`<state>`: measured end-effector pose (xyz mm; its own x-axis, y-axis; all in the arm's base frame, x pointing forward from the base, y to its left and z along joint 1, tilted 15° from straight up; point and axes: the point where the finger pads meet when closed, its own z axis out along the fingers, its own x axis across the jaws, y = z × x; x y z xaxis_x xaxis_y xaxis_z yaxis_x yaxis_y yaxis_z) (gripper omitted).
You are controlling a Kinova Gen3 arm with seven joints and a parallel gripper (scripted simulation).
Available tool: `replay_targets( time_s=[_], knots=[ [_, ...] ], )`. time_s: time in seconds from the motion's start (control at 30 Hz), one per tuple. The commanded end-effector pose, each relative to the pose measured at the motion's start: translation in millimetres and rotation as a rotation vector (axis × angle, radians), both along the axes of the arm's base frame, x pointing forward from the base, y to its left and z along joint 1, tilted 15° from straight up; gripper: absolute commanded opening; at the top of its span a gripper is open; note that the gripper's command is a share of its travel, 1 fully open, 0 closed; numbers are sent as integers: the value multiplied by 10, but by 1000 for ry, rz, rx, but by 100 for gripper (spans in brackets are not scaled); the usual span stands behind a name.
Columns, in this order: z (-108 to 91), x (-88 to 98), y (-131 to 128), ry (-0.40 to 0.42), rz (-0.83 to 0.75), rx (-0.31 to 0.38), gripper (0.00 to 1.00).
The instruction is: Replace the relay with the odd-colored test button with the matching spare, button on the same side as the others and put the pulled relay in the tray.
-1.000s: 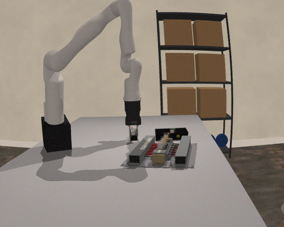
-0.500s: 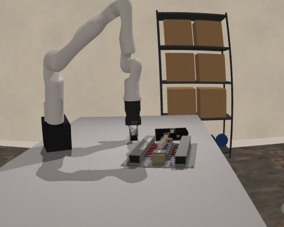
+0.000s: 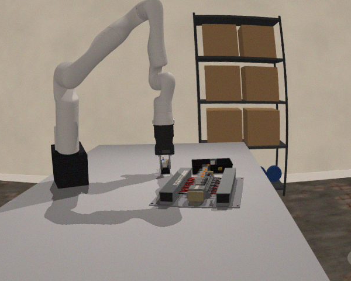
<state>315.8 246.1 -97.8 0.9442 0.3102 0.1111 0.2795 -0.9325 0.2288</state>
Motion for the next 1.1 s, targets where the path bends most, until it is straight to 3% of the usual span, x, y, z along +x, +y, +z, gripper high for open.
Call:
replay_targets(
  time_s=[0.0,0.57,1.07],
  knots=[
    [5,2,7,-1,0,1,0],
    [5,2,7,-1,0,1,0],
    [199,-33,43,-1,0,2,0]
  ],
)
